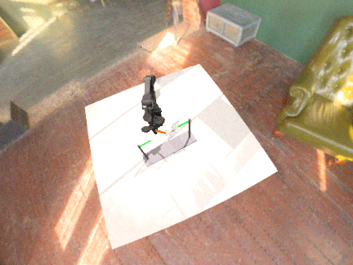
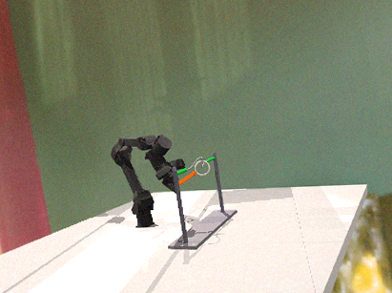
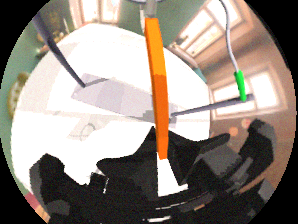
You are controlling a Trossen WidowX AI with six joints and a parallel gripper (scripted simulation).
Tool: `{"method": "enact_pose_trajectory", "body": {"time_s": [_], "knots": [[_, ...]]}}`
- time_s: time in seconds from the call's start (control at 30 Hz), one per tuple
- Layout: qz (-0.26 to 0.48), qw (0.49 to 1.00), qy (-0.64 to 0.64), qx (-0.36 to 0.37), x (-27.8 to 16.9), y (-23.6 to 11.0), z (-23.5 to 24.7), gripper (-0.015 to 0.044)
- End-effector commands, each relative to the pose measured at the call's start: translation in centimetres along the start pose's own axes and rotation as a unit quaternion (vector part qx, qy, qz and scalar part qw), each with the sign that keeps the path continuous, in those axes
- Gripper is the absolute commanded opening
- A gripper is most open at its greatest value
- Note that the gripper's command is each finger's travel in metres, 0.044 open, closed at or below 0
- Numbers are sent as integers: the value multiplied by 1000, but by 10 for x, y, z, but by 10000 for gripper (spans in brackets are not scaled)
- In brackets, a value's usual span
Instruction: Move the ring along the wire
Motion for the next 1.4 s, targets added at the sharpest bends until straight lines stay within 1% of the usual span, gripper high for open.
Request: {"method": "enact_pose_trajectory", "body": {"time_s": [0.0, 0.17, 0.37, 0.57, 0.7, 0.83, 1.13, 1.37], "knots": [[-17, 998, 42, 38, 0, 3, 9, -150], [-75, 990, 91, 74, -3, 17, 23, -150], [-122, 973, 157, 119, 0, 25, 43, -150], [-137, 951, 223, 166, 7, 22, 62, -150], [-163, 932, 267, 185, 13, 23, 76, -150], [-169, 919, 295, 200, 19, 20, 84, -150], [-166, 908, 324, 206, 28, 11, 96, -150], [-185, 909, 329, 176, 33, 14, 104, -150]]}}
Point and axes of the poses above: the point midway between the two fingers, 35 mm back from their tips, its own y axis out along the fingers, its own z axis across the jaws, x = y × z, the point moved 6 cm from there along -y, back along the fingers, and after that the axes turned 3 degrees about -y, right-handed, at the moved point
